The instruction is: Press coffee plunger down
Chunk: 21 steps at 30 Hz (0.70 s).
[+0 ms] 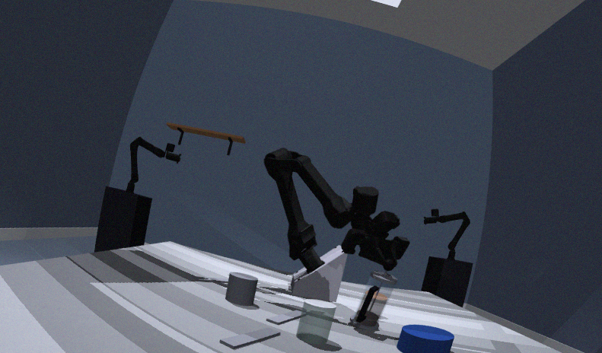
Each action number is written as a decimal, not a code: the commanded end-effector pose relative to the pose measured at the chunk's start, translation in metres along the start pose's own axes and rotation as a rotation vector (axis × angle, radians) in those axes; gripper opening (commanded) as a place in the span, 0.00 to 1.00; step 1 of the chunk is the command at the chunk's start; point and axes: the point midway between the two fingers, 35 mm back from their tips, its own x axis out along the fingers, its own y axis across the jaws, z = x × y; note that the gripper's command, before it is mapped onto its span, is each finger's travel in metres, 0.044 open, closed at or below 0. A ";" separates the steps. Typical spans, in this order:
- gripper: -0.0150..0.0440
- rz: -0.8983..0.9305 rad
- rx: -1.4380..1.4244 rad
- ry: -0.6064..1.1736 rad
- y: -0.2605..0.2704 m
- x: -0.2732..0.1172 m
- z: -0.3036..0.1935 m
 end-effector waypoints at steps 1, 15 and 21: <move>0.45 -0.003 -0.009 0.014 0.000 0.002 -0.004; 0.63 0.000 -0.001 0.000 0.000 0.000 0.000; 0.90 0.000 -0.001 0.000 0.000 0.000 0.000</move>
